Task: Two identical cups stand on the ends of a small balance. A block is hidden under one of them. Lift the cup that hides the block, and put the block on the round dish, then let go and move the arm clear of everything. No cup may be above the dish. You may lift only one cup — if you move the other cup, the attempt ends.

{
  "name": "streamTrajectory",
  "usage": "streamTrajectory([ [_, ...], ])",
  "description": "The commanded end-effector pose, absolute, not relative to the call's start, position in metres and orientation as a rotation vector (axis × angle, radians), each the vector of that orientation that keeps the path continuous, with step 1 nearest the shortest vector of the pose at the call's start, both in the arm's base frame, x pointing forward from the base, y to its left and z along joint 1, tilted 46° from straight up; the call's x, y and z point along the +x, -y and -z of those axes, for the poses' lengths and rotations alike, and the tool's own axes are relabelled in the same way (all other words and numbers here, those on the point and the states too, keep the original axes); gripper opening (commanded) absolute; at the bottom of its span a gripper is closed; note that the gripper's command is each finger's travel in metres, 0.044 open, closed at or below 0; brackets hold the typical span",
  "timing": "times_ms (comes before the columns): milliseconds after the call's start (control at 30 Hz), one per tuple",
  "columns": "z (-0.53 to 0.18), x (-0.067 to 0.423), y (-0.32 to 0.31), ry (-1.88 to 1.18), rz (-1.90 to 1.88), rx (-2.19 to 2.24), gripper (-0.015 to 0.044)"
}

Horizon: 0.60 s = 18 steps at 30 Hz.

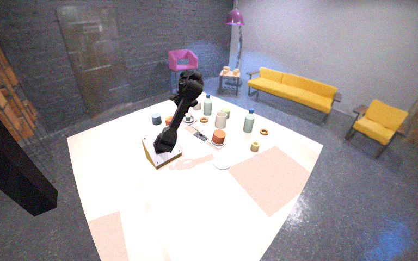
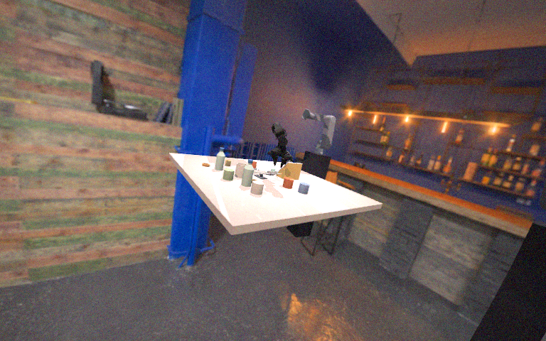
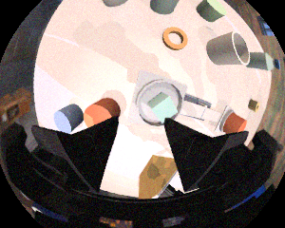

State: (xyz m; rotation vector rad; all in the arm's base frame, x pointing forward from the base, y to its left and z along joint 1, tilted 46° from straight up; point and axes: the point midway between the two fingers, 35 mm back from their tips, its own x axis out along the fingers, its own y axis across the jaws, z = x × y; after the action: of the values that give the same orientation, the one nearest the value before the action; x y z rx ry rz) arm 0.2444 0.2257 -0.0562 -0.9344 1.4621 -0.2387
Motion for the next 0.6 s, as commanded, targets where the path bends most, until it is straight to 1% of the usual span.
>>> streamTrajectory([
  [0, 0.05, 0.249, -0.223, -1.492, 0.138, -1.063, 0.026],
  [567, 0.033, 0.26, -0.214, -1.579, -0.247, -1.504, 0.026],
])
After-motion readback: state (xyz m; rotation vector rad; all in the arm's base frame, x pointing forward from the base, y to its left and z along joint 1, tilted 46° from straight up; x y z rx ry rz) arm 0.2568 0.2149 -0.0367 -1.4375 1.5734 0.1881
